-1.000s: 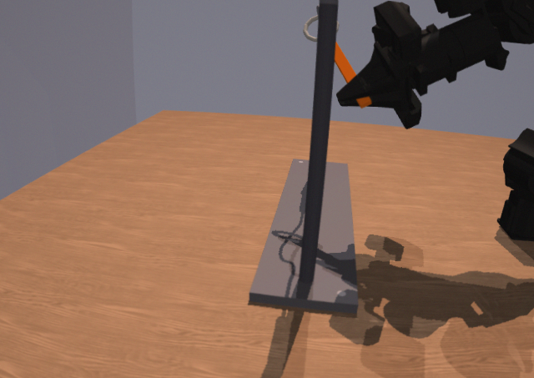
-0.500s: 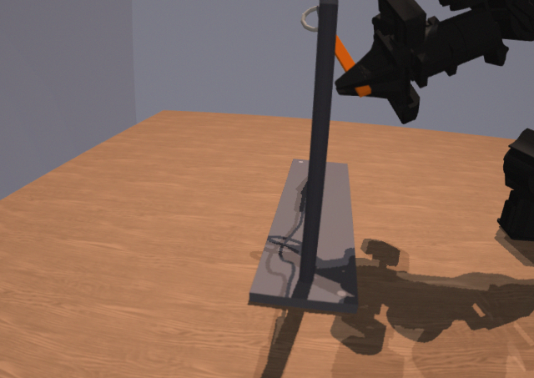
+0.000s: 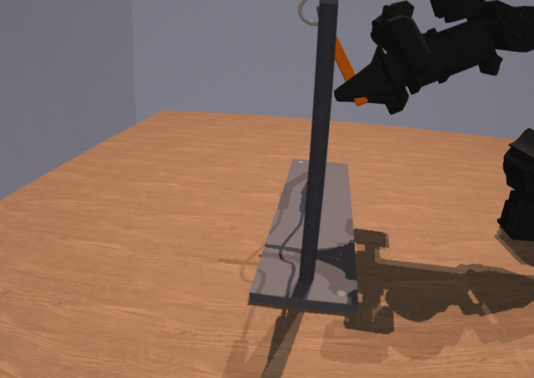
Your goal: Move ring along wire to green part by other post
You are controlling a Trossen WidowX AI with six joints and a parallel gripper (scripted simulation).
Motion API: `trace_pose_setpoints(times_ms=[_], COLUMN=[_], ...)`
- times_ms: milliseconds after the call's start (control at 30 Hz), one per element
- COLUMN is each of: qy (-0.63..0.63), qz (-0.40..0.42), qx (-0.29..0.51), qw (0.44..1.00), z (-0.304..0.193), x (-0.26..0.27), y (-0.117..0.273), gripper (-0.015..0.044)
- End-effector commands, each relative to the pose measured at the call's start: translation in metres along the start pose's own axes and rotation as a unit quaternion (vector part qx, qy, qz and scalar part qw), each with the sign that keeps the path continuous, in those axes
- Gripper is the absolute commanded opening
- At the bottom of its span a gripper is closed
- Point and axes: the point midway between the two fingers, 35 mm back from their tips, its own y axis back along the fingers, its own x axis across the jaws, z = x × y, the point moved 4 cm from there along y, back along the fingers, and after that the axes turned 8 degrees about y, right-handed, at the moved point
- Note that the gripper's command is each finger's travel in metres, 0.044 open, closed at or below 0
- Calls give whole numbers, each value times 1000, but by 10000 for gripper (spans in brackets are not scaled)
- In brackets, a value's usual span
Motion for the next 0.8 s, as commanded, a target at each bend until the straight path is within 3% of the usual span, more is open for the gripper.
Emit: trace_pose_setpoints(times_ms=[0, 533, 767], qy=[69, 329, 430], qz=[-6, -29, -48], qx=[-5, -24, 3], qw=[998, 944, 902], z=[-2, 8, 22], x=[-12, -60, -74], y=[0, -3, 5], gripper=[-150, -150, -150])
